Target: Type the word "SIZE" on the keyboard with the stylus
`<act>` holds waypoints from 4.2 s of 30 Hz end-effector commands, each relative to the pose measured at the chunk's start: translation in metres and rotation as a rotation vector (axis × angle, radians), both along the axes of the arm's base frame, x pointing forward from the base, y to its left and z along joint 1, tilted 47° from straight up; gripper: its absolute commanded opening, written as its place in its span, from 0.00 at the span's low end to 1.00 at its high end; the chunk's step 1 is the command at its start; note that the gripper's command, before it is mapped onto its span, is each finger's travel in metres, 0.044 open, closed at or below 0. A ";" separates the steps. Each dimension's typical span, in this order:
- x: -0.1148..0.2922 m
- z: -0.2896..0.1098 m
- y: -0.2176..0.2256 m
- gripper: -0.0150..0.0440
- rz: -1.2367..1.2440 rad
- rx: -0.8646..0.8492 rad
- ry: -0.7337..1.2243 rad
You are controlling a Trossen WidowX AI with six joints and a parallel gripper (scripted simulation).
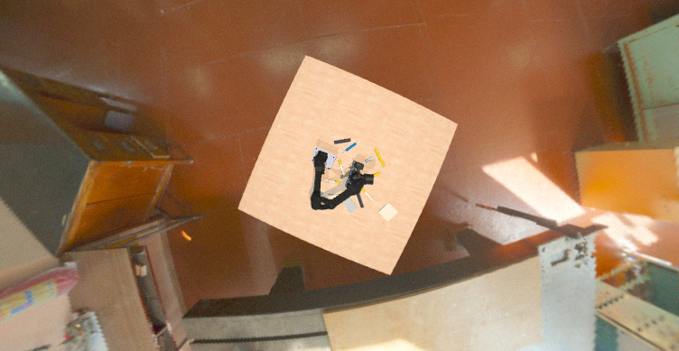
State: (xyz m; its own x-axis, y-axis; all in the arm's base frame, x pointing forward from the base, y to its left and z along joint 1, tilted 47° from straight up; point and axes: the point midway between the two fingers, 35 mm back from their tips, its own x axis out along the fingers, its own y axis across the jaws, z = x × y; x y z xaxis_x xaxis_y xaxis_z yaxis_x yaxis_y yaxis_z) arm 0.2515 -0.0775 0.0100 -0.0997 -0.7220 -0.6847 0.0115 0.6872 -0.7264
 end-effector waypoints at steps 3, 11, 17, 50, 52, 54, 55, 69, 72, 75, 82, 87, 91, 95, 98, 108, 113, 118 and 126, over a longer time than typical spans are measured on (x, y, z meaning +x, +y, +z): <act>0.001 0.040 -0.037 0.25 0.001 -0.005 -0.002; -0.001 0.048 -0.044 0.25 0.001 -0.007 -0.001; -0.007 0.044 -0.039 0.25 0.001 -0.006 -0.001; -0.029 -0.024 0.031 0.25 0.001 -0.001 -0.001; -0.026 -0.012 0.045 0.25 0.002 0.002 -0.001; -0.024 0.008 0.066 0.25 0.001 0.003 0.000; -0.024 0.013 0.071 0.25 0.001 0.002 0.000; -0.022 0.010 0.070 0.43 0.007 0.002 -0.006; -0.022 0.010 0.070 0.30 0.007 0.002 -0.006; -0.022 0.010 0.070 0.25 0.007 0.002 -0.006; -0.022 0.010 0.070 0.25 0.007 0.002 -0.006; -0.022 0.006 0.074 0.43 0.023 0.001 0.031; -0.026 -0.018 0.097 0.51 0.112 -0.009 0.244; -0.035 -0.045 0.118 0.51 0.193 -0.032 0.466; -0.047 -0.066 0.132 0.51 0.243 -0.055 0.630; -0.080 -0.115 0.152 0.51 0.320 -0.140 1.026; -0.082 -0.115 0.151 0.51 0.320 -0.140 1.026; -0.082 -0.118 0.148 0.51 0.320 -0.140 1.026; -0.083 -0.122 0.143 0.51 0.320 -0.141 1.026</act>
State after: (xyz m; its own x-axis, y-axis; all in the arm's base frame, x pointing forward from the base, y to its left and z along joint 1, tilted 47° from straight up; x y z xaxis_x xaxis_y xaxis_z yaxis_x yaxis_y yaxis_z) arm 0.1690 0.0685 -0.1099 -0.3728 -0.8799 -0.2945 -0.8077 0.4640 -0.3639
